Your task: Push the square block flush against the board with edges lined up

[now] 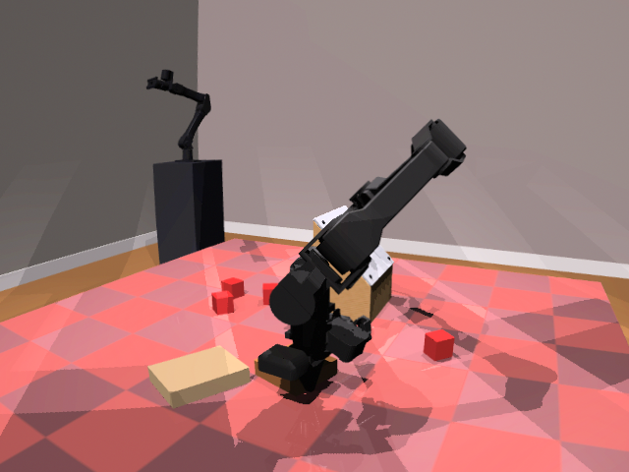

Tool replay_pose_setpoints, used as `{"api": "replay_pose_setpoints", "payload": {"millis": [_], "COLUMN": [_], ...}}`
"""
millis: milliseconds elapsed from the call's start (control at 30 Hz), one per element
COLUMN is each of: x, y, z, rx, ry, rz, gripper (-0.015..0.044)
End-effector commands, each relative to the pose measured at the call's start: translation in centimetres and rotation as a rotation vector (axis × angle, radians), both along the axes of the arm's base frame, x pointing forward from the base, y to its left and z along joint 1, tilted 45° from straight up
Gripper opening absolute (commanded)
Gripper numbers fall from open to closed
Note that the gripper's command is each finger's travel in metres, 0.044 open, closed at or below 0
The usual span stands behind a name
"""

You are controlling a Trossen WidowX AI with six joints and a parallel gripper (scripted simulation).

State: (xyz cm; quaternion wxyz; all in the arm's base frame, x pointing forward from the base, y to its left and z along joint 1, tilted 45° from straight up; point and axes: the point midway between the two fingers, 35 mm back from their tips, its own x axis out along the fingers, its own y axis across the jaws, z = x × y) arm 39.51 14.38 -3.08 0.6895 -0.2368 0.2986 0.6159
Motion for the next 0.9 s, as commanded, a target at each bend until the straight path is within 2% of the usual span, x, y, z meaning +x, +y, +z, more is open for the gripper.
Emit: {"api": "replay_pose_setpoints", "payload": {"millis": [0,867], "x": [-0.4,0.3], "y": [-0.3,1.9], "z": [-0.9,1.4], "rx": [-0.005,-0.002], "ry": [0.012,0.011], "rz": [0.005,0.004], "gripper": [0.0000,0.0000]}}
